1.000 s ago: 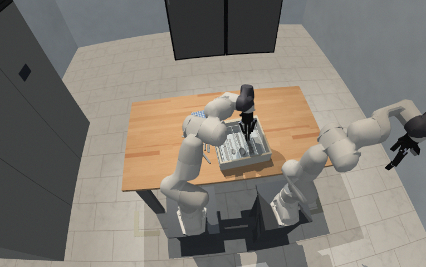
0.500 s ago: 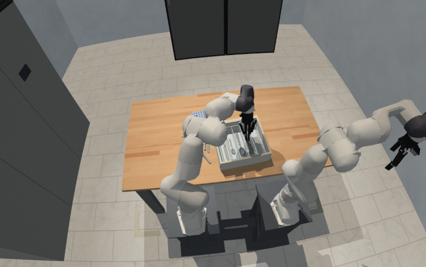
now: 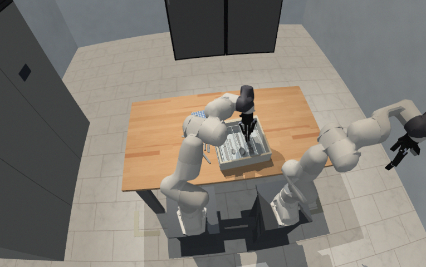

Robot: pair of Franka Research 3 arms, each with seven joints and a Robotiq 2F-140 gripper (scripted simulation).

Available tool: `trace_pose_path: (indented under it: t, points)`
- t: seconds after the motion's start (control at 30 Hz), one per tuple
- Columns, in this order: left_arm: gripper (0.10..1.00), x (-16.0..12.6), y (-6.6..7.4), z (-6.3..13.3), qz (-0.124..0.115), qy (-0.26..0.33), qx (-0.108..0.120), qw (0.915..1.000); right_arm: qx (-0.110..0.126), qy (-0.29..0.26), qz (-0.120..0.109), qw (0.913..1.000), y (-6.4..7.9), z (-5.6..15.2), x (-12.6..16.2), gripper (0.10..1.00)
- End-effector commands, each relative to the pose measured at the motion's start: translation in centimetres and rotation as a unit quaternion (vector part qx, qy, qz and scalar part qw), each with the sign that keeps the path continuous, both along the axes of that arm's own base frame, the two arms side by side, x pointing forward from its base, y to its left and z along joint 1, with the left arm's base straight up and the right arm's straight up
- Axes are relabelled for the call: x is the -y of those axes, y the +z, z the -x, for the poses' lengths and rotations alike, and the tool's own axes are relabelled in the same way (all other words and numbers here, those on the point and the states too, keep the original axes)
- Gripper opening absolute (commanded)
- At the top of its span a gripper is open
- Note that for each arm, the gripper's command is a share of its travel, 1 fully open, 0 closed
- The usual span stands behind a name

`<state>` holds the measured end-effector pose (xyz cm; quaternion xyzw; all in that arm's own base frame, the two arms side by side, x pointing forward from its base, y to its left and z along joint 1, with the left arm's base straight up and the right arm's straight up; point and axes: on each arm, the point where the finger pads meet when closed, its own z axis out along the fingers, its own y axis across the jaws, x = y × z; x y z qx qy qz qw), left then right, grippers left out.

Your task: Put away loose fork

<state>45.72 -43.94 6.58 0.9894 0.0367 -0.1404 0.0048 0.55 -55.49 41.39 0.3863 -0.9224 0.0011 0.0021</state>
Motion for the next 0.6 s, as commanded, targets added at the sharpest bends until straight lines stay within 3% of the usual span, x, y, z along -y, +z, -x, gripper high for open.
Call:
trace_pose_path:
  t: [0.0,0.23,0.27,0.57]
  points:
    - [0.118,-0.01,-0.11,-0.05,0.000,-0.003,0.001,1.0000,0.001,0.000,-0.002,1.0000,-0.10,0.06,-0.04,1.000]
    - [0.118,-0.01,-0.11,-0.05,0.000,-0.003,0.001,1.0000,0.001,0.000,-0.002,1.0000,-0.10,0.06,-0.04,1.000]
    - [0.219,-0.01,-0.11,-0.05,0.000,-0.003,0.001,1.0000,0.001,0.000,-0.002,1.0000,-0.10,0.06,-0.04,1.000]
    - [0.219,-0.01,-0.11,-0.05,0.000,-0.003,0.001,1.0000,0.001,0.000,-0.002,1.0000,-0.10,0.06,-0.04,1.000]
